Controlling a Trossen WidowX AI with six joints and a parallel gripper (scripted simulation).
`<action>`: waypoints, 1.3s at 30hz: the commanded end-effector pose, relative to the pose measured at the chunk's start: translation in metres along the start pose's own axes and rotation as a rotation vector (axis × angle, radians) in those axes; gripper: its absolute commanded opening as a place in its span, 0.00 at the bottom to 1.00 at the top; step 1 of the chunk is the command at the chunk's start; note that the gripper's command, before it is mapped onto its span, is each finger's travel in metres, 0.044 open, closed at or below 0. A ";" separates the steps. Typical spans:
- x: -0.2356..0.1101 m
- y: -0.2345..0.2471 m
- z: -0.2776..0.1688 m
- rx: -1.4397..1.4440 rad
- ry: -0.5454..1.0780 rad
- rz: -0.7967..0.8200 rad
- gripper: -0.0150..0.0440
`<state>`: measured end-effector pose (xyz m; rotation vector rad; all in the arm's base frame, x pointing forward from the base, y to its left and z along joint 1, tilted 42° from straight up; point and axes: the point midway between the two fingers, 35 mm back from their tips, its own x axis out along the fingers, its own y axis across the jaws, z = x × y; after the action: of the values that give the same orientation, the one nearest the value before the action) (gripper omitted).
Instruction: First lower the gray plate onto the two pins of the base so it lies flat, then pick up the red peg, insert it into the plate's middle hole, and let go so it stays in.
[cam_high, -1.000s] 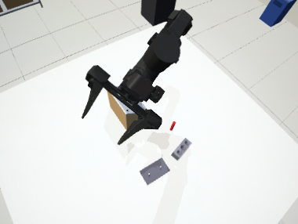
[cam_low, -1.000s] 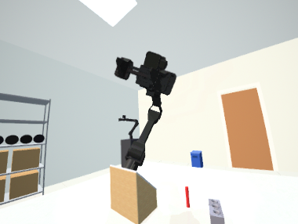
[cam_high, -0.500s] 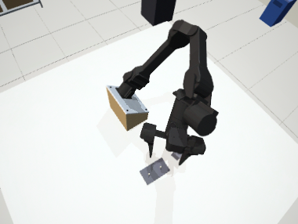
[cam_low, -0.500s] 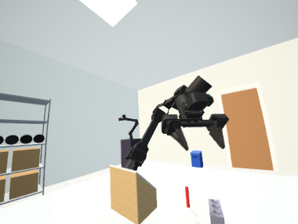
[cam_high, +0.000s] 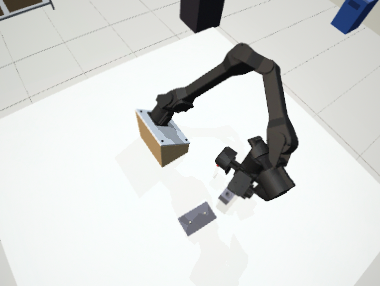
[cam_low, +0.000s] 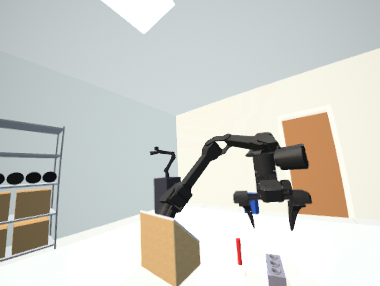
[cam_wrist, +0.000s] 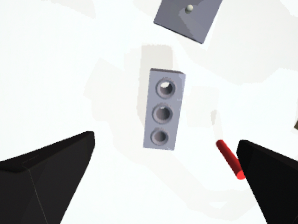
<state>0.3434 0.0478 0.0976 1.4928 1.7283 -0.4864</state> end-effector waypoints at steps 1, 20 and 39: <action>0.001 -0.002 -0.008 0.043 0.028 -0.006 1.00; 0.081 -0.003 -0.015 0.042 0.031 -0.005 1.00; 0.108 -0.002 -0.015 0.041 0.031 -0.005 1.00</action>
<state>0.3383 0.1240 0.0297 1.5268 1.7502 -0.5006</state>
